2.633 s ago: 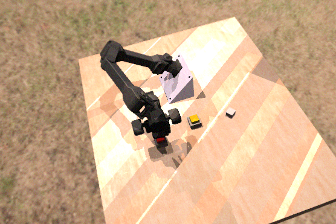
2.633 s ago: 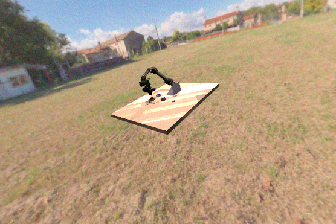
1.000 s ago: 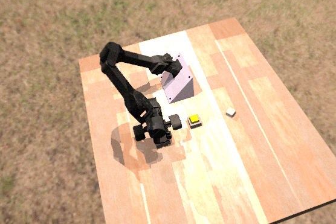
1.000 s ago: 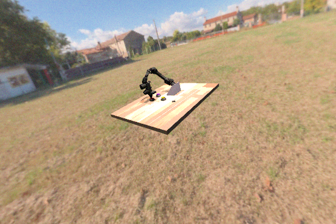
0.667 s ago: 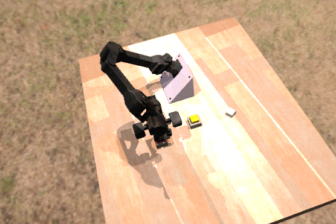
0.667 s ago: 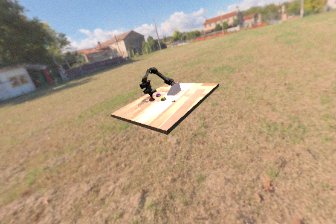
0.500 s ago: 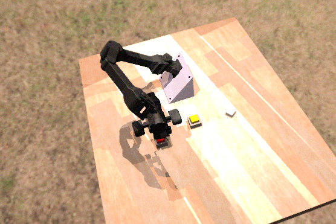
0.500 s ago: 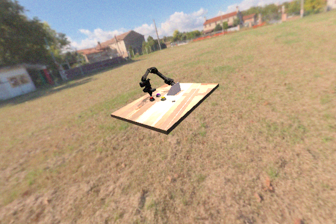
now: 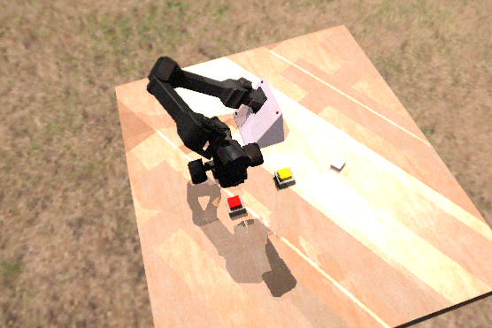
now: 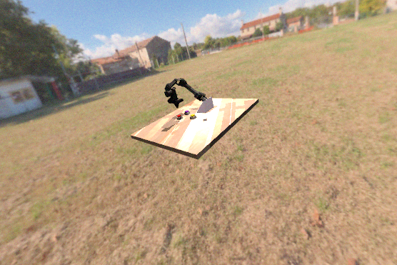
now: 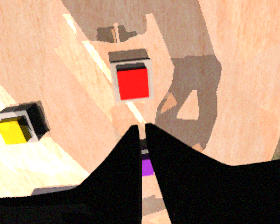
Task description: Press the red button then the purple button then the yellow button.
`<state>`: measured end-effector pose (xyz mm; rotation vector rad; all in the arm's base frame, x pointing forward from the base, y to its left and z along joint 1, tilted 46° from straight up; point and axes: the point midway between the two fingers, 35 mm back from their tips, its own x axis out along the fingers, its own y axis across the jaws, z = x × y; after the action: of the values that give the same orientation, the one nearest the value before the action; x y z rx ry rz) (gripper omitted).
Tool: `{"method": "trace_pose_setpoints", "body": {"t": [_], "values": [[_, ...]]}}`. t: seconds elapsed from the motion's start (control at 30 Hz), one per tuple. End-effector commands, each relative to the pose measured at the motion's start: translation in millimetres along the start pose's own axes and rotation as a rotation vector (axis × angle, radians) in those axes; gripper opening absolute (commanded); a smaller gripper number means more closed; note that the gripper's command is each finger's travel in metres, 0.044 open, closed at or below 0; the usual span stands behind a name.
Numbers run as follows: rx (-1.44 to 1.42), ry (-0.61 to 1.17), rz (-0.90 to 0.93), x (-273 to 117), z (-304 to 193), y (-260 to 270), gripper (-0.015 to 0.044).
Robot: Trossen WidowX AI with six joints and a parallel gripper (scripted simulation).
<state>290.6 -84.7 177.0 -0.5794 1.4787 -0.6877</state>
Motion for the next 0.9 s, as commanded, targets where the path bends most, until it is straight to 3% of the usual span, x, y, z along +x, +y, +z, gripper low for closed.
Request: {"method": "trace_pose_setpoints", "body": {"t": [0.0, 0.2, 0.5, 0.7, 0.87], "values": [[0.0, 0.003, 0.003, -8, -41, -1, 0.002], [-0.003, 0.006, 0.002, -2, -114, 1, 0.002], [-0.003, 0.006, 0.003, 0, -116, 1, 0.002], [-0.002, 0.004, 0.001, 57, -116, 1, 0.002], [-0.001, 0.004, 0.0, 59, -116, 1, 0.002]]}}
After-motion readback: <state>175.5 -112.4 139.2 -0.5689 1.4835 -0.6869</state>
